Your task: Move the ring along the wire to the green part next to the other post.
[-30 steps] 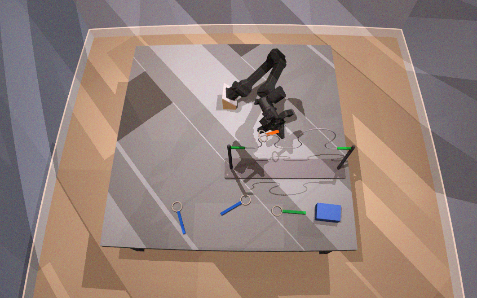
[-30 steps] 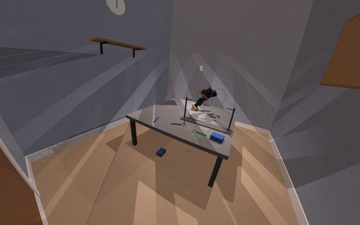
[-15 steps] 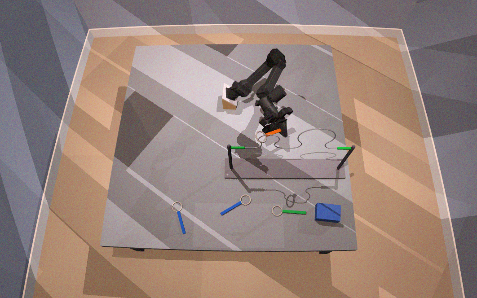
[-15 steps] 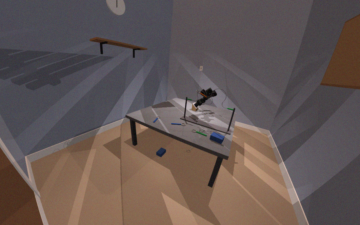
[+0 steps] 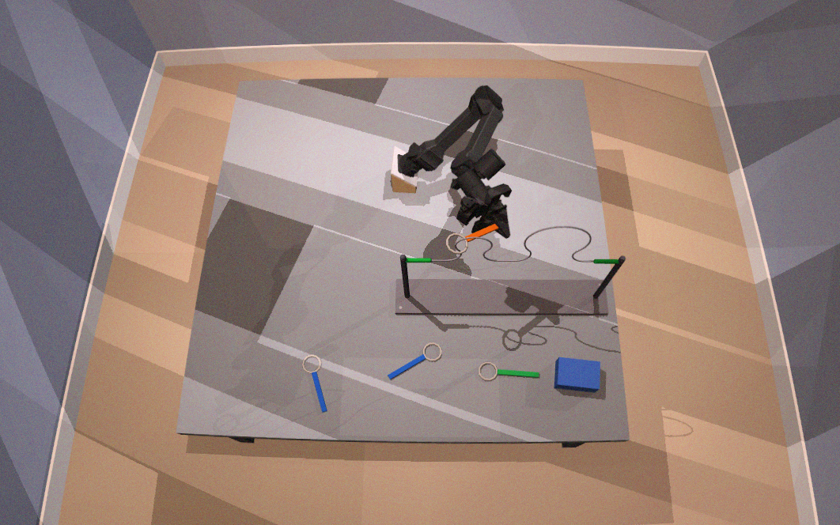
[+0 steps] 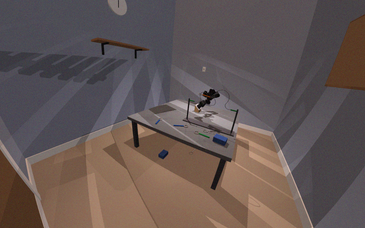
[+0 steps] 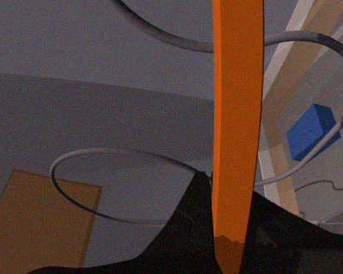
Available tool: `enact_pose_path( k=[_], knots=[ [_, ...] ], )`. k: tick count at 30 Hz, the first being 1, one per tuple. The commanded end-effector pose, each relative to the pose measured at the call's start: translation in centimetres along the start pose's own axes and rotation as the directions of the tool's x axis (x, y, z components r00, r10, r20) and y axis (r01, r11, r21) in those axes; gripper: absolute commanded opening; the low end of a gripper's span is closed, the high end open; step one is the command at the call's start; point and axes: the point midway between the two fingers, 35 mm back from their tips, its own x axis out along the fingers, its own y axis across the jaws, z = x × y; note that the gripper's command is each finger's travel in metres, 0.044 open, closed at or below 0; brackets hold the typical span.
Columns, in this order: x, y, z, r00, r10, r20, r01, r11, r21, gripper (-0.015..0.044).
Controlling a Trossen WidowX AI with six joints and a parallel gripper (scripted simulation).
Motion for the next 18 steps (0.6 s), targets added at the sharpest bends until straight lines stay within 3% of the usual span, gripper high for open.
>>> enact_pose_path(
  k=[1, 18],
  knots=[
    [0.0, 0.5, 0.2, 0.999, 0.043, 0.017, -0.044, 0.996, 0.079, -0.015],
    [0.0, 2.9, 0.7, 0.976, 0.199, 0.094, -0.22, 0.903, 0.37, -0.015]
  ],
)
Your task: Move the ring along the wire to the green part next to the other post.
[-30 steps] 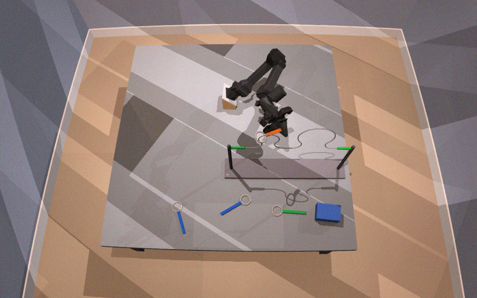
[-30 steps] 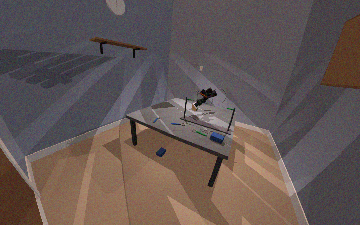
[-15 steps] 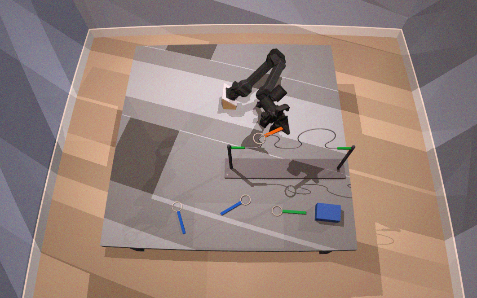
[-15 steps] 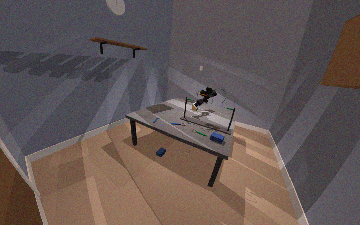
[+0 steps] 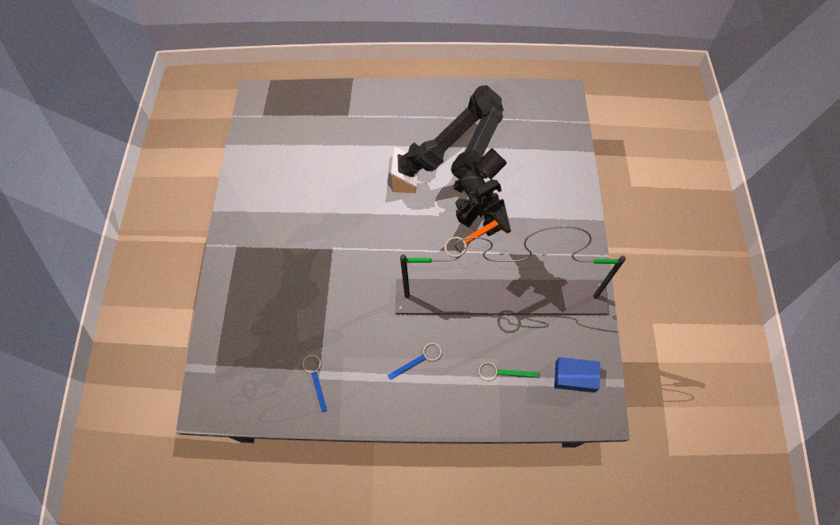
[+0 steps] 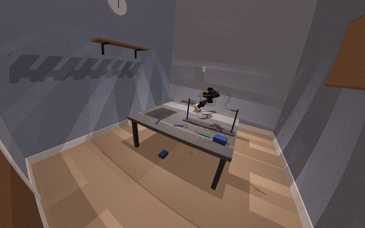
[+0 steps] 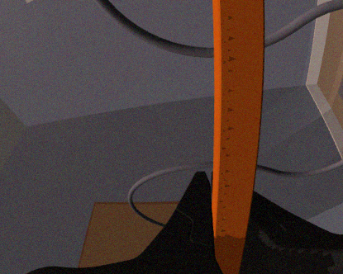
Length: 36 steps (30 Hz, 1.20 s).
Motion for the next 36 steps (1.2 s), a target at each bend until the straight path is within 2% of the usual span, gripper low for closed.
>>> enact_pose_path(
  k=[1, 8, 18, 36],
  knots=[
    [0.1, 0.6, 0.0, 0.999, 0.041, 0.01, -0.042, 0.997, 0.067, -0.015],
    [0.1, 1.1, 0.0, 0.995, 0.095, 0.028, -0.098, 0.982, 0.164, -0.015],
    [0.2, 0.7, -0.2, 0.993, 0.114, 0.034, -0.118, 0.973, 0.198, -0.015],
    [-0.1, -3.8, -0.8, 1.0, -0.001, -0.007, 0.001, 1.0, -0.013, -0.015]
  ],
)
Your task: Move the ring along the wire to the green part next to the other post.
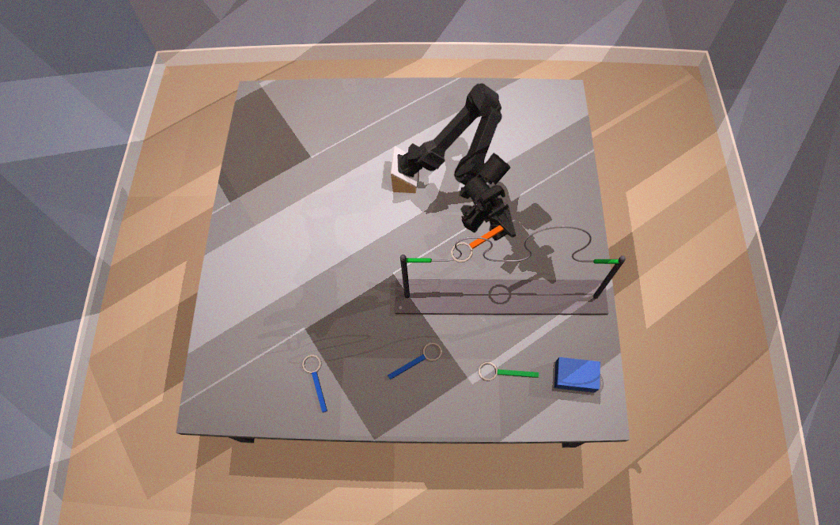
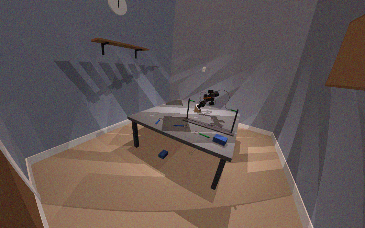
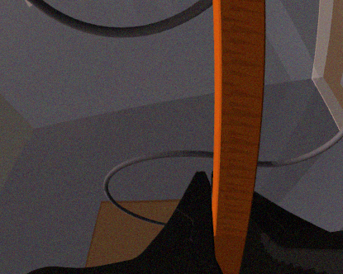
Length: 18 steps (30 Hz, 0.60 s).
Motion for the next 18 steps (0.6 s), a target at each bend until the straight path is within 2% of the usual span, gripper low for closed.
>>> enact_pose_path(
  k=[1, 18],
  knots=[
    [-0.3, -1.5, 0.3, 0.999, -0.044, -0.003, 0.044, 0.996, -0.071, -0.015],
    [-2.0, -7.3, 1.8, 0.971, -0.239, -0.002, 0.218, 0.888, -0.405, -0.015]
  ],
)
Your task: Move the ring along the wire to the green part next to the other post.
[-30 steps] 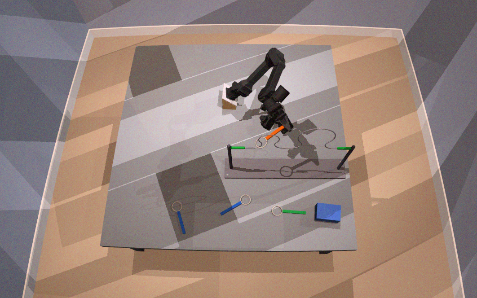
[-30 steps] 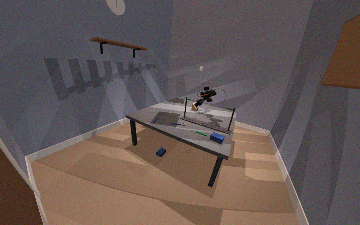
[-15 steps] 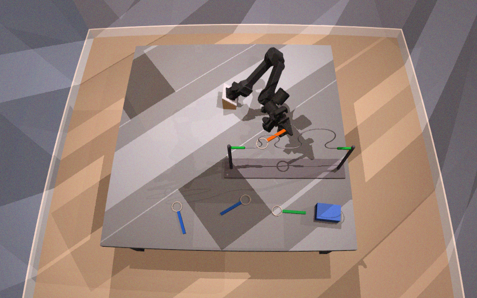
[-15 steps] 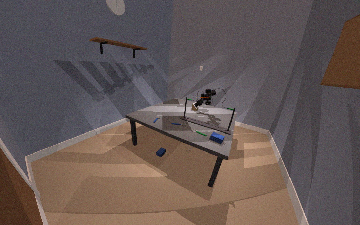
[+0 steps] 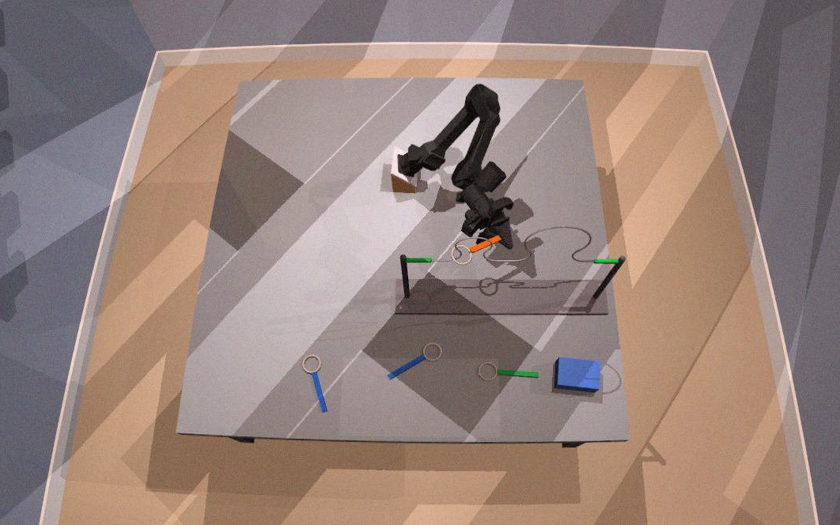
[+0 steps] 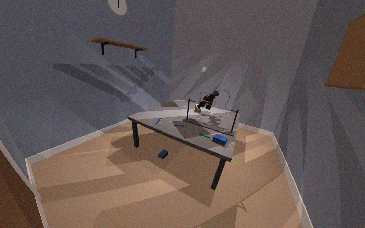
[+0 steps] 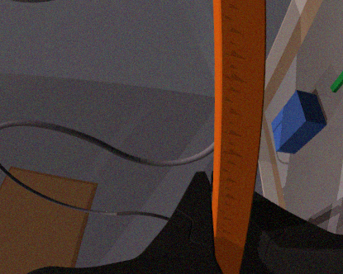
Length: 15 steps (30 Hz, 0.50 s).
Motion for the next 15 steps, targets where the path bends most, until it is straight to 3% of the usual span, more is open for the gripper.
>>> enact_pose_path(
  k=[1, 15],
  knots=[
    [-0.3, -1.7, 0.3, 0.999, -0.052, -0.004, 0.052, 0.996, -0.076, -0.015],
    [-0.4, -6.6, 1.3, 0.982, -0.174, 0.072, 0.188, 0.92, -0.345, -0.015]
  ],
)
